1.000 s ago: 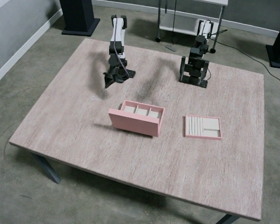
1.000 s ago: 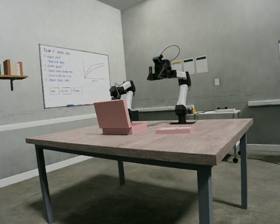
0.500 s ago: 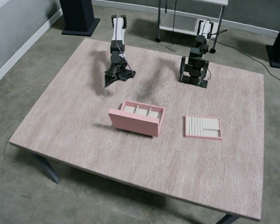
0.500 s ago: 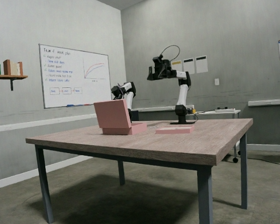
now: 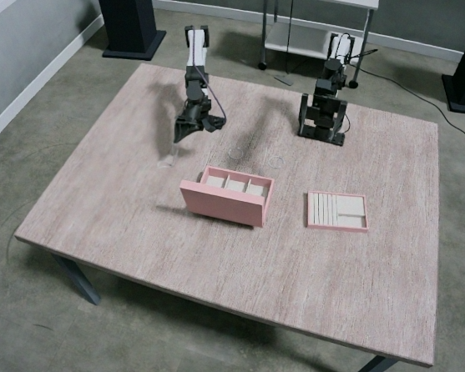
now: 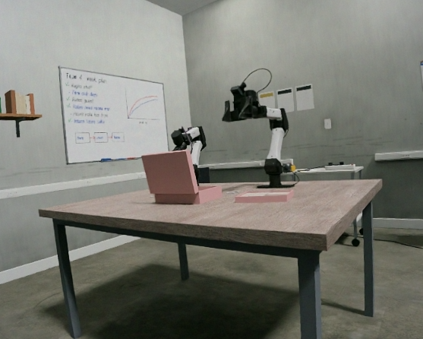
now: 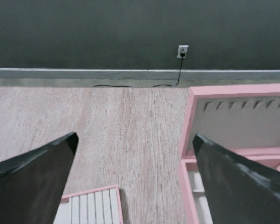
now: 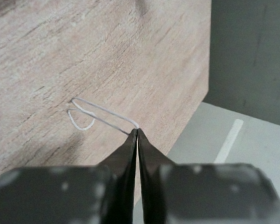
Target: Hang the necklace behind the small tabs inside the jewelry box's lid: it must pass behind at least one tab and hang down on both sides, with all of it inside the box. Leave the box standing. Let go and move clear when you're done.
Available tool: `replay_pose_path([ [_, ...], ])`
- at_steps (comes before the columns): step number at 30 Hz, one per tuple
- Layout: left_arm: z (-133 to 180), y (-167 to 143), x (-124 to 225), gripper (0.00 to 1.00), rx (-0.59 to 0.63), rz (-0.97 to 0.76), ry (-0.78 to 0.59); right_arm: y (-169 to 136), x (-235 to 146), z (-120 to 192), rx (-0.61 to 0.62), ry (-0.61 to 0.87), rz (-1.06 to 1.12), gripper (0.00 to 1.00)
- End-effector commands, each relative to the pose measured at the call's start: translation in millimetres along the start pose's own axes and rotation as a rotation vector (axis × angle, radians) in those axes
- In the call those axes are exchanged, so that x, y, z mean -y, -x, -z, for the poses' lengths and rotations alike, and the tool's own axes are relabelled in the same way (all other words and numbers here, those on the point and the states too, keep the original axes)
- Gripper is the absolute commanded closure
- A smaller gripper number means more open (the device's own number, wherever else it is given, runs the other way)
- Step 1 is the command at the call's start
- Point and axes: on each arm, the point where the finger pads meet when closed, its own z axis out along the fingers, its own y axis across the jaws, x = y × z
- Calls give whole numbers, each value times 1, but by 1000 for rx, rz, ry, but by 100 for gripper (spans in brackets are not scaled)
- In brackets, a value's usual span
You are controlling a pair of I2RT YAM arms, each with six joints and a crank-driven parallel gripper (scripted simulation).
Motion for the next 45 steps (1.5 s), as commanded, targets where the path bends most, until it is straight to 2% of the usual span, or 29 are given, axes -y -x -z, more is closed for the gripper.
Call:
replay_pose_path([
  [1,1,7,-2,0,18,2,8,5,11,3,20,-60,66,100],
  [13,1,7,-2,0,18,2,8,11,25,14,50,-146,186,100],
  [14,1,7,-2,0,18,2,8,9,15,10,48,-127,205,100],
  [24,1,7,-2,0,18,2,8,14,23,19,66,-206,329,100],
  [29,1,7,-2,0,18,2,8,17,35,24,79,-223,281,100],
  [34,1,7,-2,0,18,2,8,12,20,17,70,-185,292,100],
  [45,1,7,-2,0,18,2,8,10,20,17,56,-176,296,100],
])
